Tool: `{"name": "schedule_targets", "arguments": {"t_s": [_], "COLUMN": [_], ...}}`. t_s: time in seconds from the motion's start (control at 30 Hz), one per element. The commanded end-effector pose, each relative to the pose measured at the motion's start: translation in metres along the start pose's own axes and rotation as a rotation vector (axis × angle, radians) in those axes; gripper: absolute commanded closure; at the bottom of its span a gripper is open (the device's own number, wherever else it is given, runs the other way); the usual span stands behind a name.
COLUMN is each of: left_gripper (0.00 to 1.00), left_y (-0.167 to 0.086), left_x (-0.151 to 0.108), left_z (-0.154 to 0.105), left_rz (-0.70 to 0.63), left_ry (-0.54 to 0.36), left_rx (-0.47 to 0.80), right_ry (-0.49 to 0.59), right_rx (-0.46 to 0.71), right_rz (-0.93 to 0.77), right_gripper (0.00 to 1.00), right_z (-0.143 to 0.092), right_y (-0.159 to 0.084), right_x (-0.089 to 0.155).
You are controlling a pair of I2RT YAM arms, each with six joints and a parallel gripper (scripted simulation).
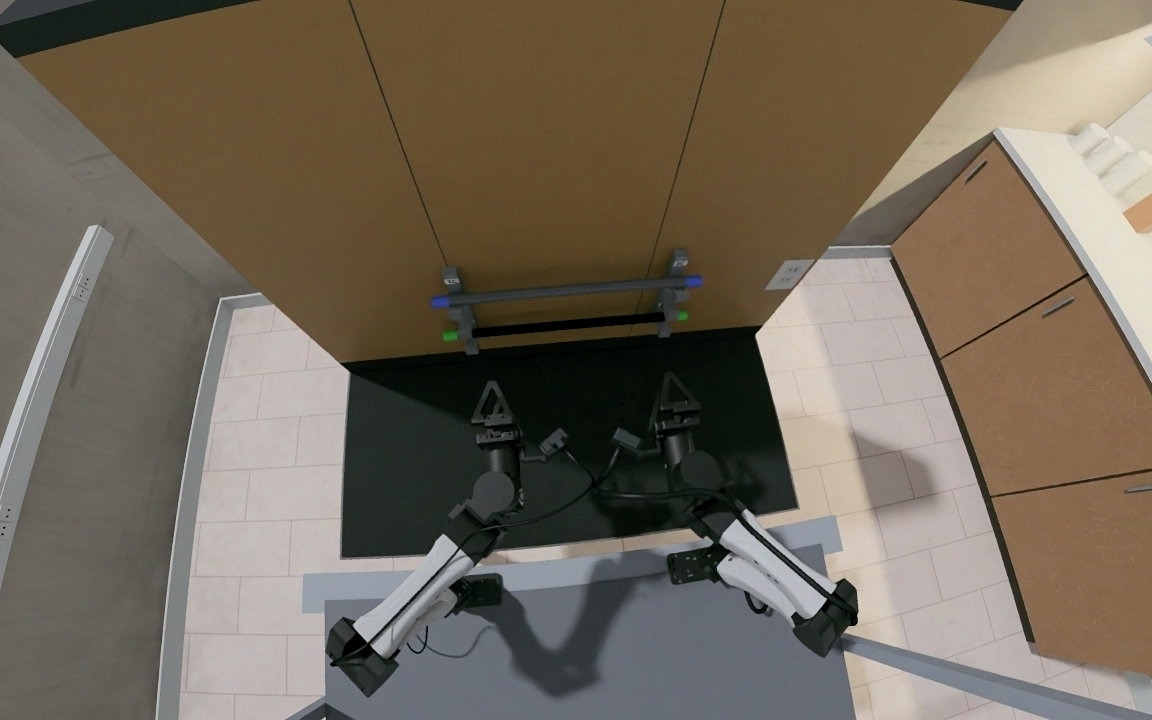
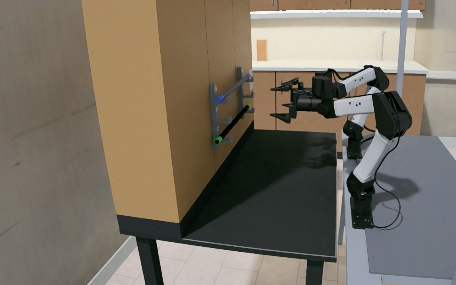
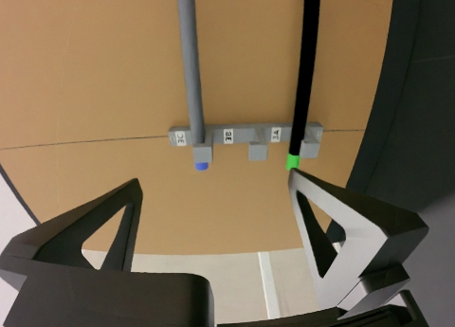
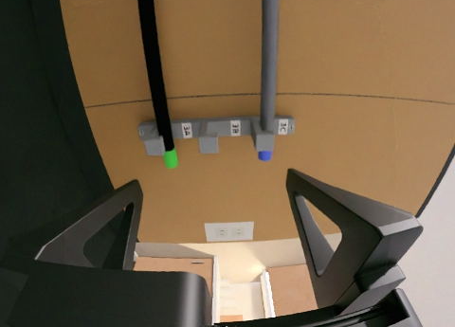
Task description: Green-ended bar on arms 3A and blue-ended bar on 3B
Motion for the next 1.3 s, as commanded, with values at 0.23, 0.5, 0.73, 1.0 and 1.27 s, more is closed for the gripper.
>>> {"name": "schedule_targets", "arguments": {"t_s": [0.23, 0.5, 0.73, 1.0, 1.27], "left_gripper": [0.00, 0.00, 0.00, 0.00, 0.00], "left_y": [-0.022, -0.033, -0.046, -0.052, -0.052], "left_x": [-0.008, -0.009, -0.010, -0.011, -0.011], "left_z": [-0.002, -0.002, -0.002, -0.001, -0.001], "left_rz": [0.019, 0.019, 0.019, 0.019, 0.019], "left_ry": [-0.013, -0.013, -0.013, -0.013, -0.013], "left_rx": [-0.013, -0.013, -0.013, -0.013, -0.013], "right_ry": [-0.037, -0.037, -0.037, -0.037, -0.037], "right_rx": [0.009, 0.009, 0.009, 0.009, 0.009], "right_rz": [0.019, 0.019, 0.019, 0.019, 0.019], "right_gripper": [0.00, 0.00, 0.00, 0.00, 0.00], "right_z": [0.000, 0.000, 0.000, 0.000, 0.000], "right_y": [0.021, 0.032, 0.045, 0.051, 0.051], "right_x": [-0.011, -0.010, -0.008, -0.008, -0.008]}}
Point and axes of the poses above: on each arm, the point where the finger pads meet when closed, its own z axis out along the fingers, its own x axis across the jaws, y = z × x, the point moved 5 cm from there along -z, back along the fingers, and after that the axes turned 7 degrees about z, right-handed, at the moved point
